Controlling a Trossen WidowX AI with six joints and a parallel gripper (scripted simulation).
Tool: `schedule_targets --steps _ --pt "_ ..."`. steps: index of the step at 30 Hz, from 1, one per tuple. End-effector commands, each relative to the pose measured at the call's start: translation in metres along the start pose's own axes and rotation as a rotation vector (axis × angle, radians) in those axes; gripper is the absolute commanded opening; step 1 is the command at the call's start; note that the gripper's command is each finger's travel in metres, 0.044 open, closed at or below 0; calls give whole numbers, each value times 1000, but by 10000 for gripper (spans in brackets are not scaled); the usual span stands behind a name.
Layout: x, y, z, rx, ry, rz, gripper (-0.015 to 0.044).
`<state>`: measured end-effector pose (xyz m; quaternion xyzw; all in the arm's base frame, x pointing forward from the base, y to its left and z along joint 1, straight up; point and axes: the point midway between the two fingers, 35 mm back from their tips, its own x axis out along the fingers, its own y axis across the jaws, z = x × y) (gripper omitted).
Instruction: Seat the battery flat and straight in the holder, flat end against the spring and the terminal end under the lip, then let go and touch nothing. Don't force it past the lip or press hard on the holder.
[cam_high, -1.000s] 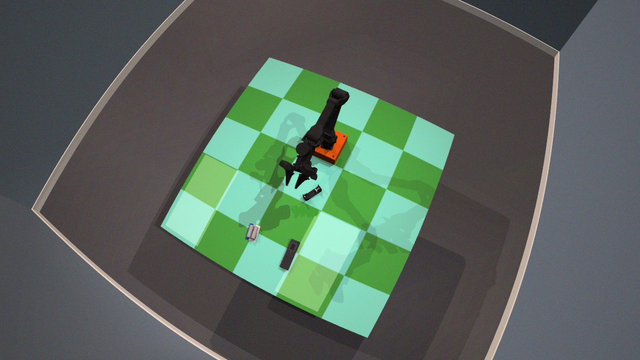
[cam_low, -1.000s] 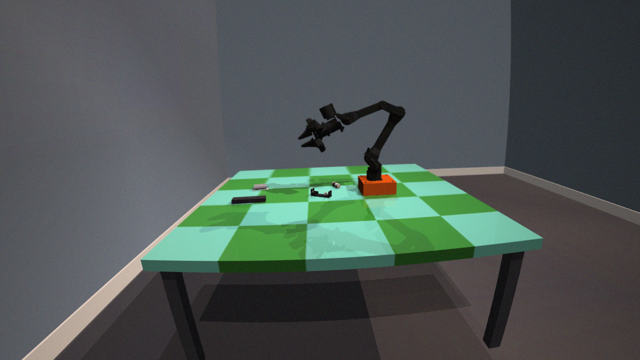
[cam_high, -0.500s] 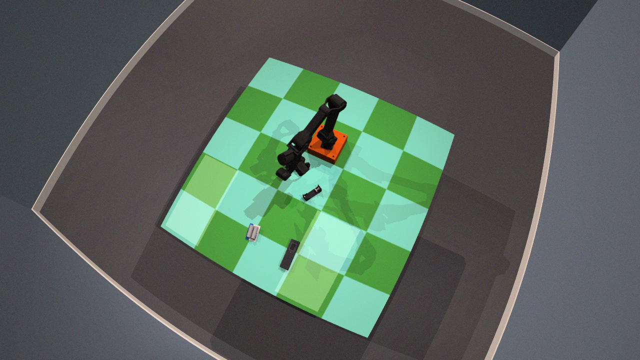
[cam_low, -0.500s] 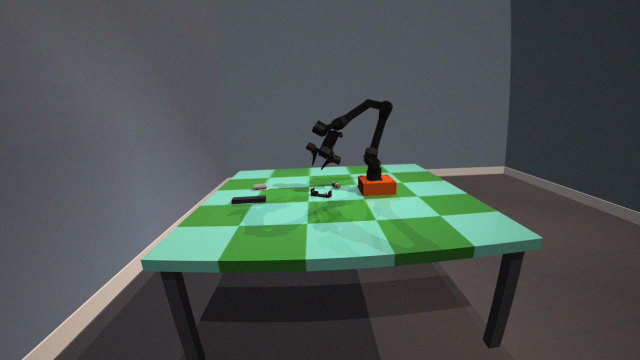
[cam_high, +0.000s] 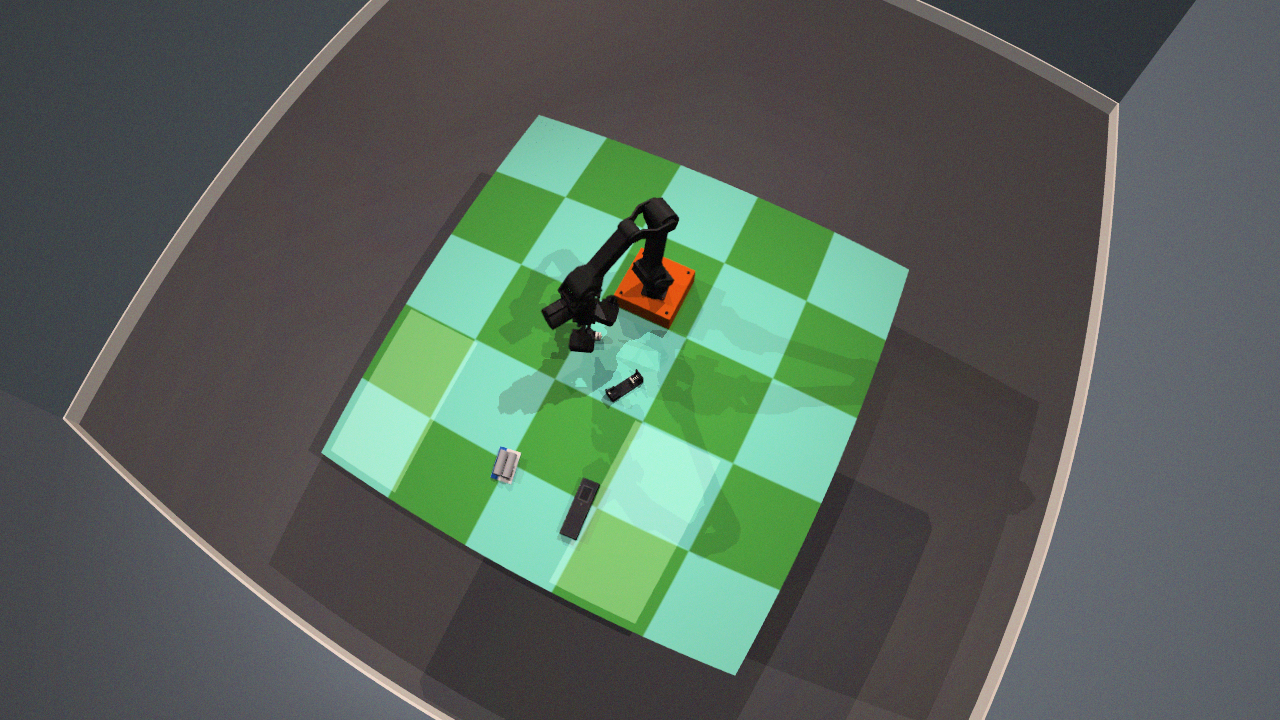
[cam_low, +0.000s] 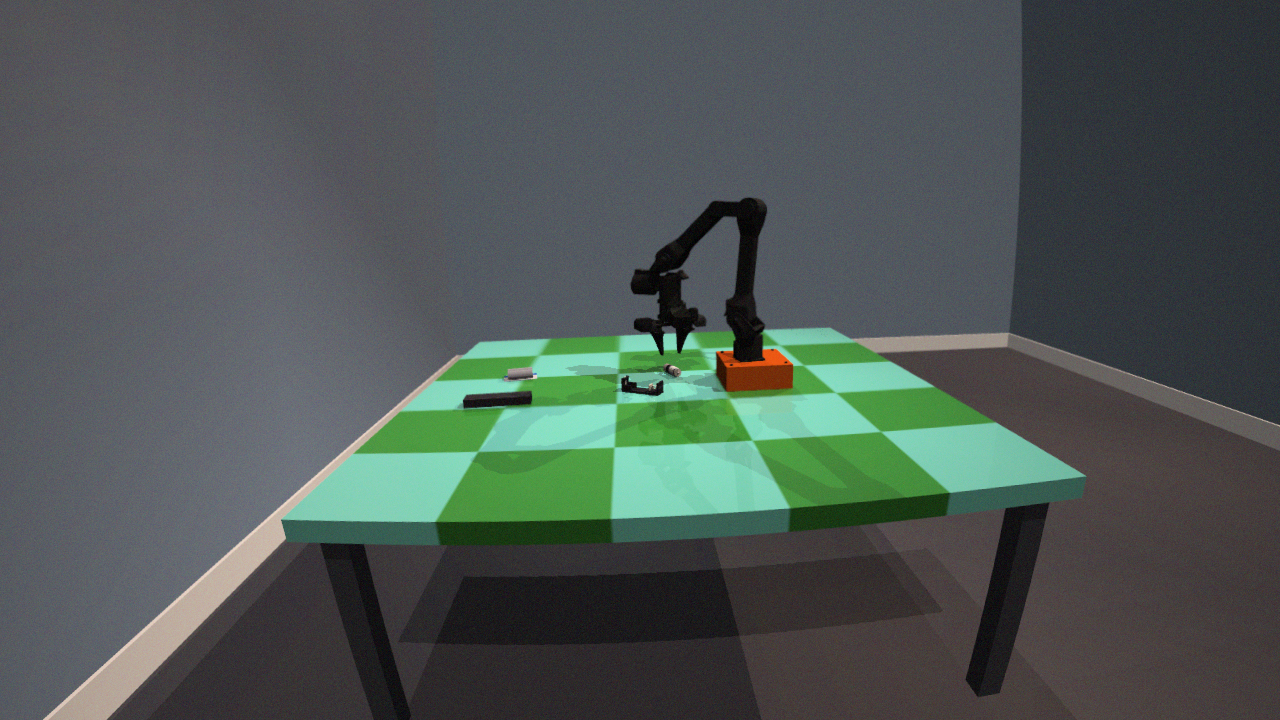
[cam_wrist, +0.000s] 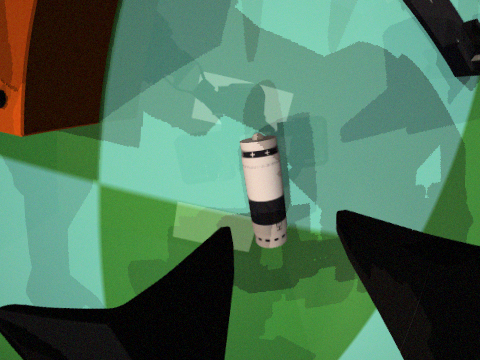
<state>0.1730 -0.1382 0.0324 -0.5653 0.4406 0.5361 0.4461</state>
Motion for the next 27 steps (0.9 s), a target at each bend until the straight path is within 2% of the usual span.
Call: schedule_targets --steps 1,27 --pt "2 3 0 -19 -11 18 232" --pt "41 3 0 -19 -11 18 232"
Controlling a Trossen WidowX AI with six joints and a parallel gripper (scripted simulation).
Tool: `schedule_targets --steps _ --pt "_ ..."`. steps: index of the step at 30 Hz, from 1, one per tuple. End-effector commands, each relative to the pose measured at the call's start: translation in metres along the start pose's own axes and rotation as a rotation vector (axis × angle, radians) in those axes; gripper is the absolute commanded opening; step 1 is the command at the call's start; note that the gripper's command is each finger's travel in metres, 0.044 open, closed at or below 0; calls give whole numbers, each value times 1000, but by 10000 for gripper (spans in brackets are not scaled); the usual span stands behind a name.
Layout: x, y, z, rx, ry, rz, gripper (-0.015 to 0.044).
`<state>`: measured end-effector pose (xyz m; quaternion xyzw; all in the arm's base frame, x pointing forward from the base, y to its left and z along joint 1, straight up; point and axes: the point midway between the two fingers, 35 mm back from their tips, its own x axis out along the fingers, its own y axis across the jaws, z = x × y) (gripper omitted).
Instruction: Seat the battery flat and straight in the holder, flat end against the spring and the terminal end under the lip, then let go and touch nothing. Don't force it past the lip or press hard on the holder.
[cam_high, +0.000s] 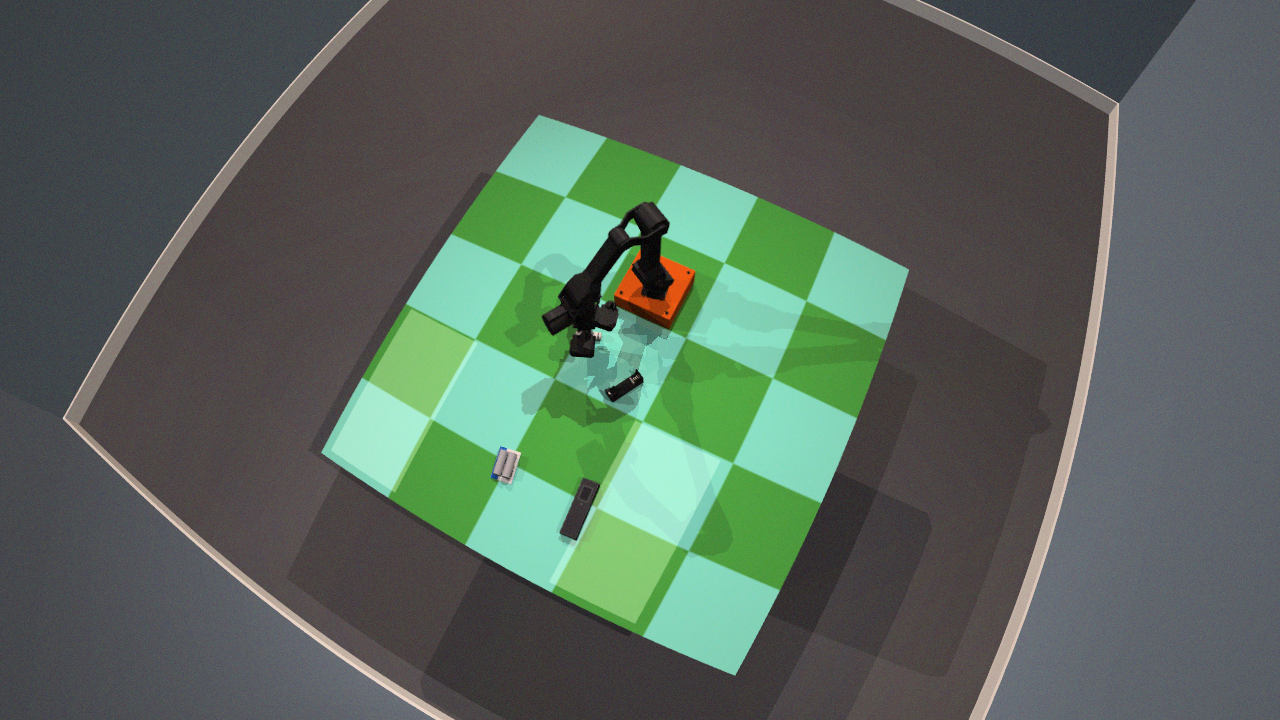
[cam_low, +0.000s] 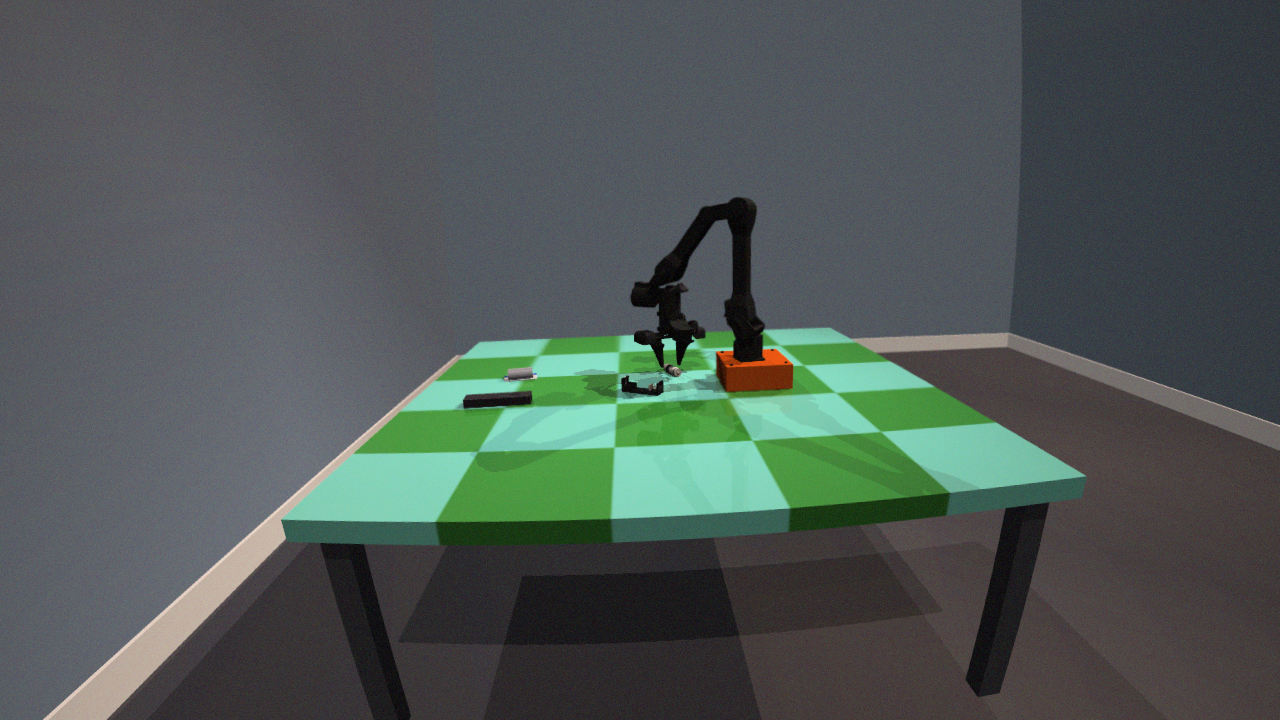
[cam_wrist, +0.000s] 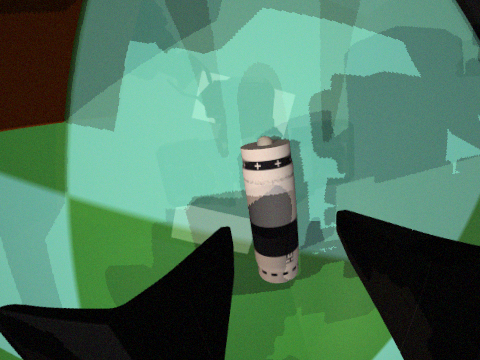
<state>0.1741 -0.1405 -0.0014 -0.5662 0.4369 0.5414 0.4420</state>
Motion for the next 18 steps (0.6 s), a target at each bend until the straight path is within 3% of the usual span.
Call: schedule_targets --steps 1,9,13,18 --pt "8 3 2 -5 -7 13 232" --pt "18 3 3 -5 -7 14 232" --pt "18 3 3 -5 -7 14 127" --pt "18 3 3 -5 -7 14 94"
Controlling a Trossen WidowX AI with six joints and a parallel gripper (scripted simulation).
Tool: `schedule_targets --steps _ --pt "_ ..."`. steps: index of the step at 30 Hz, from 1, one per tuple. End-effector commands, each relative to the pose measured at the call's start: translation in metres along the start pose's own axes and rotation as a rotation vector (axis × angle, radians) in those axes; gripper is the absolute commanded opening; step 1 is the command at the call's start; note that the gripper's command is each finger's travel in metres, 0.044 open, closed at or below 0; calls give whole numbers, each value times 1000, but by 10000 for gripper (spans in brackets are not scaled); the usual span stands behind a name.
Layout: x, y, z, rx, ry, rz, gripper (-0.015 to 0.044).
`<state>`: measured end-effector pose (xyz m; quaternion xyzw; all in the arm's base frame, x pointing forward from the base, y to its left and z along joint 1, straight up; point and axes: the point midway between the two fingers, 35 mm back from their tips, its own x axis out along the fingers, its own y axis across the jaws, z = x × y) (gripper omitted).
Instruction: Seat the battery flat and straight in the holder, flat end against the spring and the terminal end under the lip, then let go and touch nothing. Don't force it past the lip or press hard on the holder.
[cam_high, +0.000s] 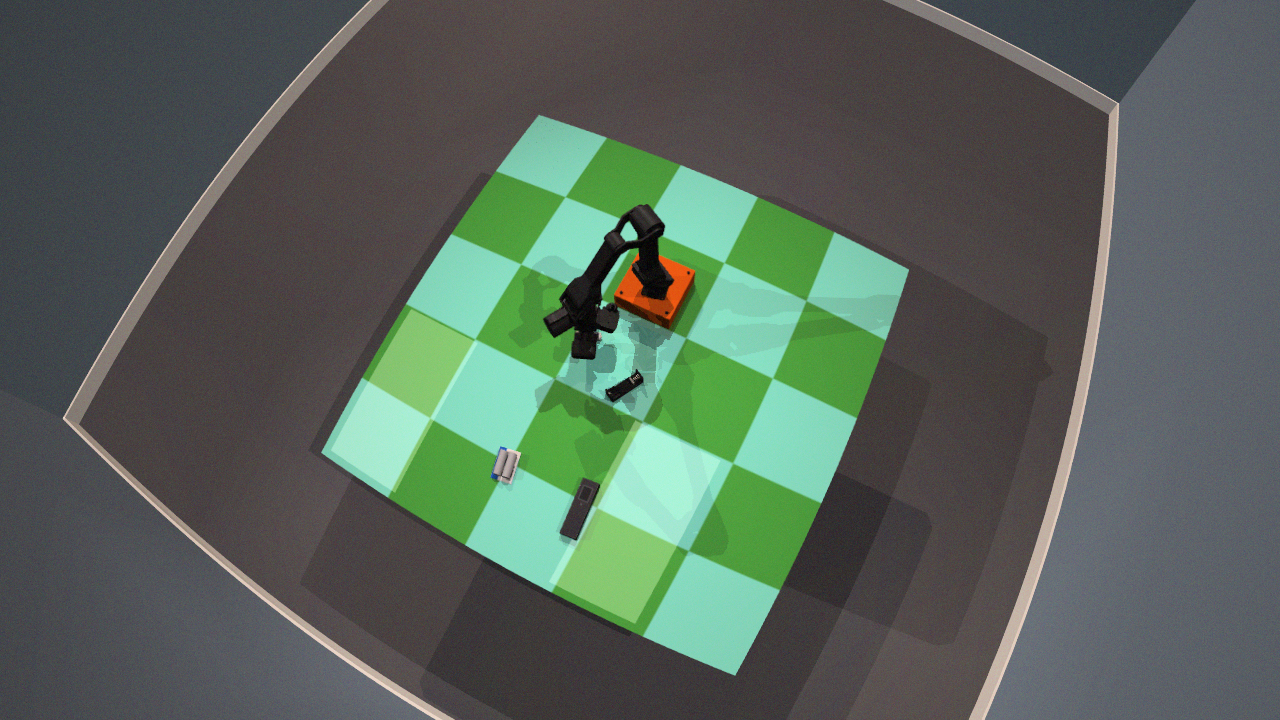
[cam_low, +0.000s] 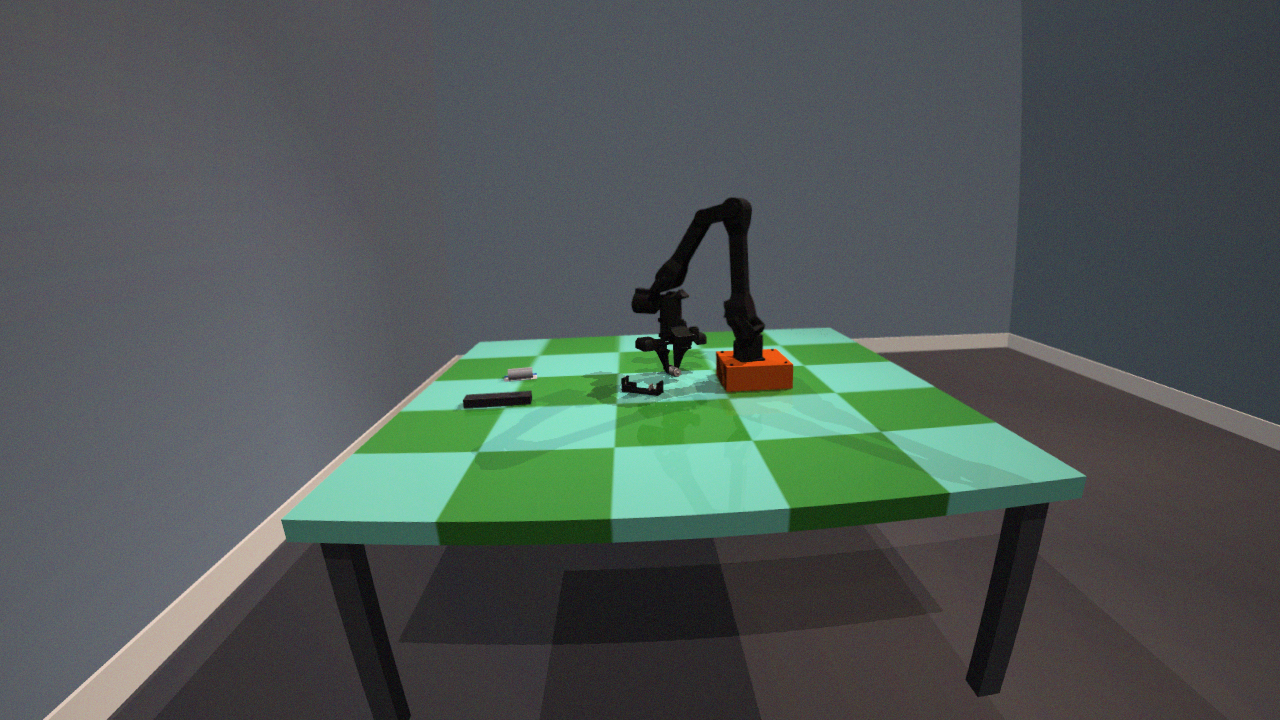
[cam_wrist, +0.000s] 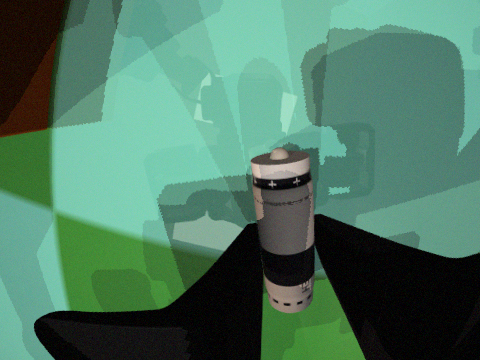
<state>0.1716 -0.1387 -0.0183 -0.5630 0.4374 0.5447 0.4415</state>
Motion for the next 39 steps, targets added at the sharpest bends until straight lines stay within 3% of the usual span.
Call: schedule_targets --steps 1,8,15,20,39 --pt "2 1 0 -5 -1 7 87" --pt "0 1 0 -5 -1 7 70" --pt "-47 0 -1 -5 0 6 70" --pt "-49 -1 0 21 0 6 70" --pt "-58 -49 20 744 -7 0 70"
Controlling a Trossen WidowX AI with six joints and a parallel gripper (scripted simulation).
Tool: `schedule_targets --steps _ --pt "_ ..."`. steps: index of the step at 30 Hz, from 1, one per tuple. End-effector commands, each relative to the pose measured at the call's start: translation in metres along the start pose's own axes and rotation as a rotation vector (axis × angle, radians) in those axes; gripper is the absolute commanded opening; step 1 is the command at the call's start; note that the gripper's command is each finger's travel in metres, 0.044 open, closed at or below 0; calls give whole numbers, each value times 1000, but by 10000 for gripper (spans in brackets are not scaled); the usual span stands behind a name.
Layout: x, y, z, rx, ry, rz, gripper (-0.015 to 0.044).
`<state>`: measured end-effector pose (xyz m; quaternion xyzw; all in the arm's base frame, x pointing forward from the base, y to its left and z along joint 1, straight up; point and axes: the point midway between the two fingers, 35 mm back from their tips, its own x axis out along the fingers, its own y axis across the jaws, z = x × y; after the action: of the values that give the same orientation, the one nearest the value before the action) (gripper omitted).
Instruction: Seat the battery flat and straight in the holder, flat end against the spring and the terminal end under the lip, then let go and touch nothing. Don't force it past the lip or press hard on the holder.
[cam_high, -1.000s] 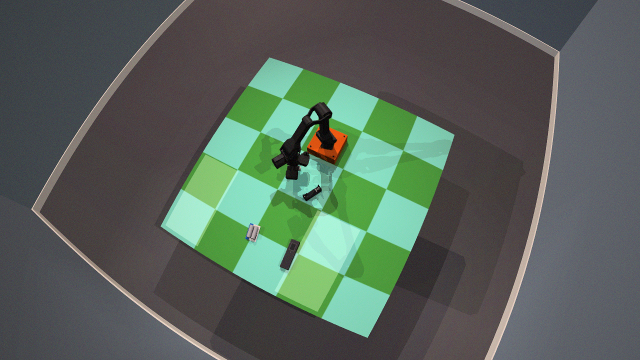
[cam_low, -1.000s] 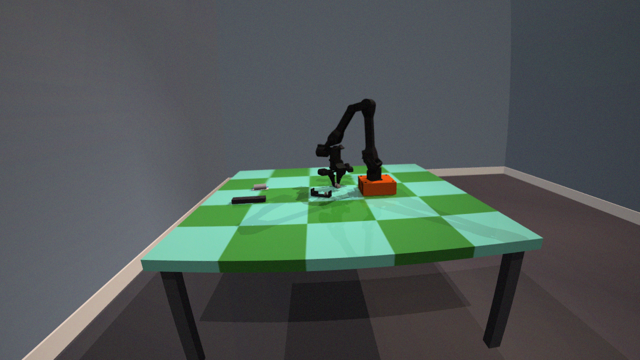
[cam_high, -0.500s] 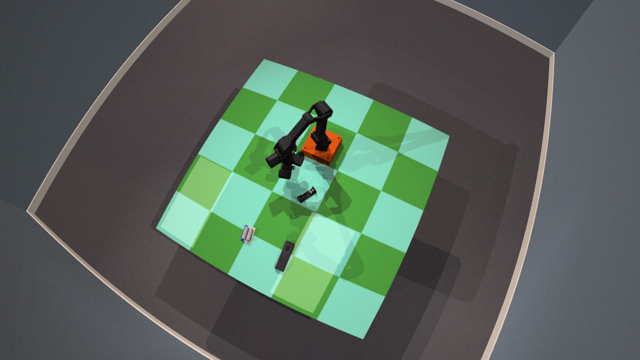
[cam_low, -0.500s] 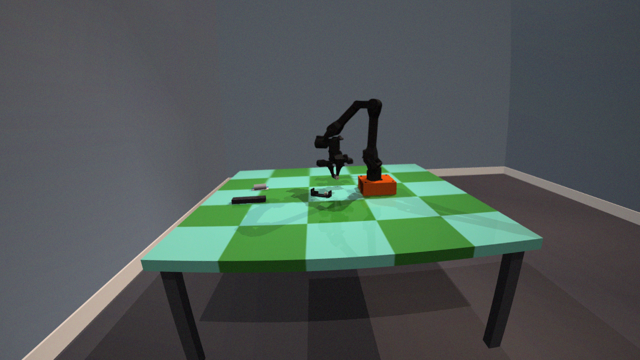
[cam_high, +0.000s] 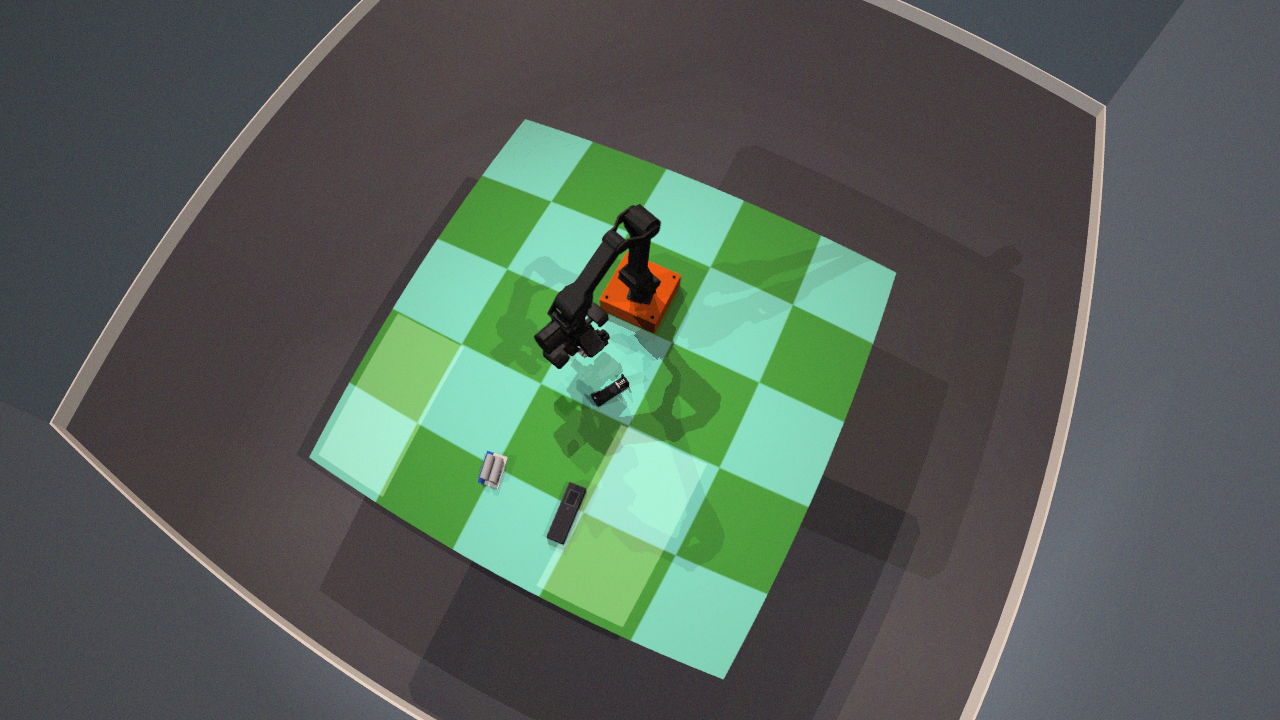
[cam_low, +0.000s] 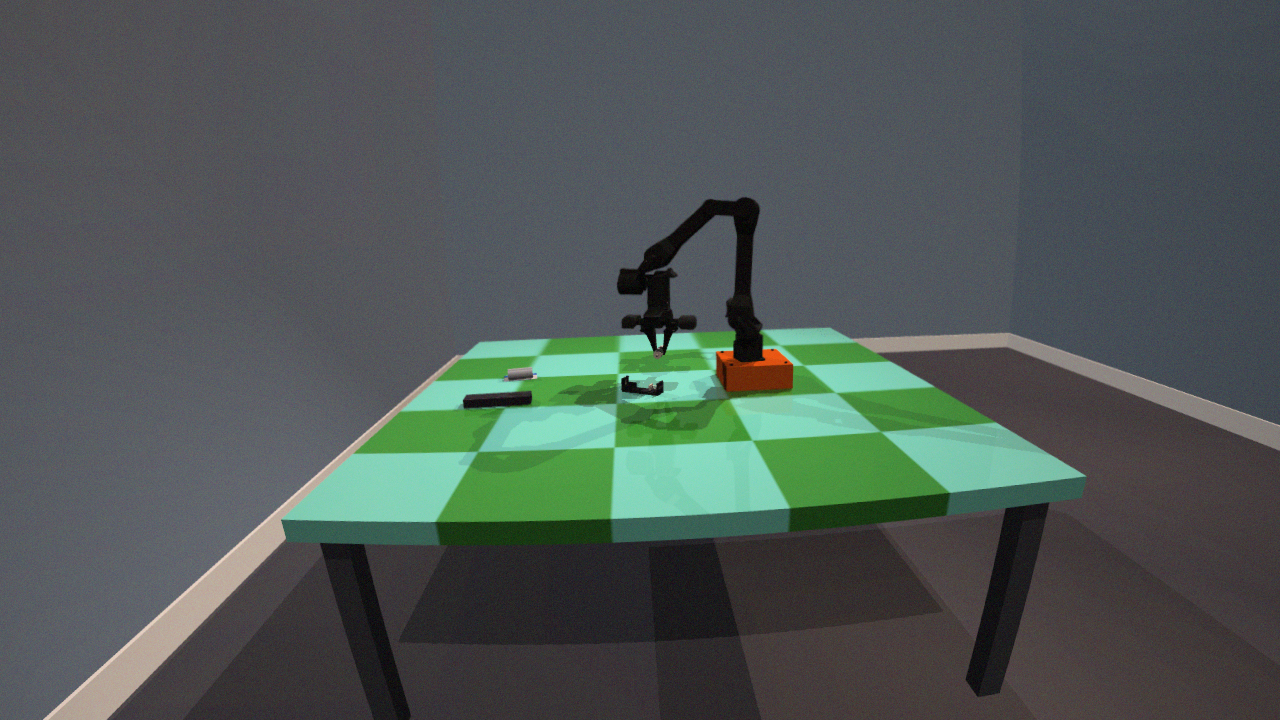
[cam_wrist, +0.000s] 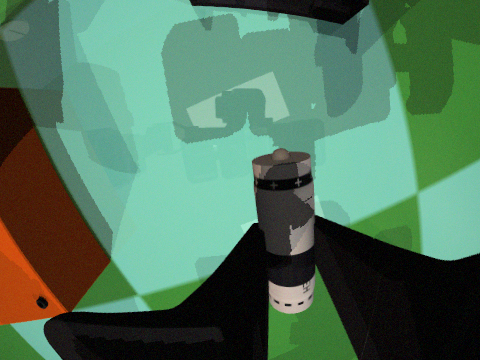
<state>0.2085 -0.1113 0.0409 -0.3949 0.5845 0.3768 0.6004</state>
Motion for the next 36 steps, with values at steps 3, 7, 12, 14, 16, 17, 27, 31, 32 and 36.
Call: schedule_targets --steps 3,7,12,14,16,17,27,31,32,36 --pt "-1 -6 13 214 0 9 70" --pt "-3 -10 23 369 1 9 70" --pt "-5 -14 37 560 2 8 70" --pt "-6 -16 42 637 3 7 70" --pt "-7 -17 47 714 3 7 70" --pt "-7 -18 50 752 3 7 70" --pt "-11 -23 78 1138 1 7 70" --pt "-13 -24 90 1293 0 7 70" --pt "-13 -24 93 1332 -1 7 70" --pt "-15 -24 105 1488 -2 9 70"
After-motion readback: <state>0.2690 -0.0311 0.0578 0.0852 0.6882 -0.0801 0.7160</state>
